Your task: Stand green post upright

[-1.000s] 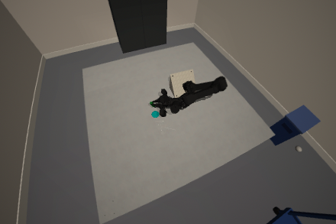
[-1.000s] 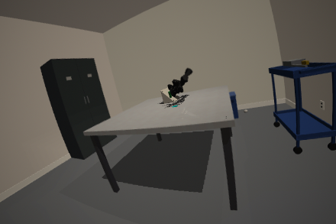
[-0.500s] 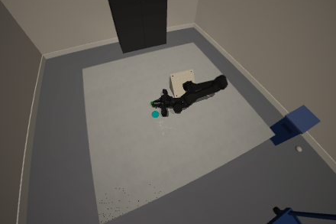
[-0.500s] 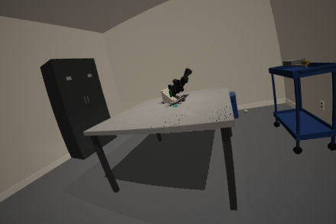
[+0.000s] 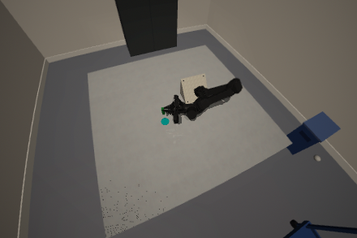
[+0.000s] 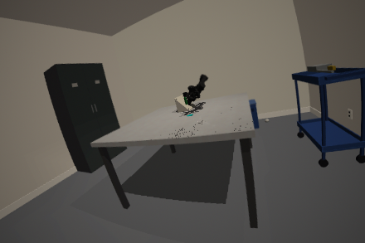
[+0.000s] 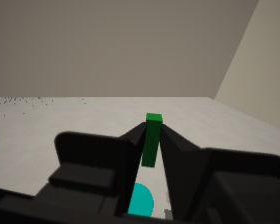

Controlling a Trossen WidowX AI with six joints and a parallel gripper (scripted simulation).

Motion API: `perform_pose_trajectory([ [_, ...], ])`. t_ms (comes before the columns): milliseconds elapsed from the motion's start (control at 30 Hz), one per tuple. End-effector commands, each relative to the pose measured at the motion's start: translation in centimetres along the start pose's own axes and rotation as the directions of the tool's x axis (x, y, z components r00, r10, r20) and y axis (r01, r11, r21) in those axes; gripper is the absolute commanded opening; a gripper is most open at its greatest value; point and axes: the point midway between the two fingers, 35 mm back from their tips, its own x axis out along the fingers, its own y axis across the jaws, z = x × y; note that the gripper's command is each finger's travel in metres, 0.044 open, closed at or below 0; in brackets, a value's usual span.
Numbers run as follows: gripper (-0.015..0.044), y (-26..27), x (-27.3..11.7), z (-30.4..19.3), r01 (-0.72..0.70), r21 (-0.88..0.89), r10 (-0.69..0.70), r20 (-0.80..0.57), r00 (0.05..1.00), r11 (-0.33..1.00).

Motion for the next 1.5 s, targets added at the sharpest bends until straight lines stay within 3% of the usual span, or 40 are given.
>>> perform_pose_trajectory([
  [0,0.0023,0.0,-0.4,0.2,-0.017,0.033,0.016,0.029,0.999,0.999],
  [767,0.0023,0.0,-0.5,0.0,-0.028,0.054,0.025,0.047,0.999,0.998],
  [1467,0.0023,0.4,0.6,-8.1,-0.026,0.059,0.024,0.043,0.999,0.998],
])
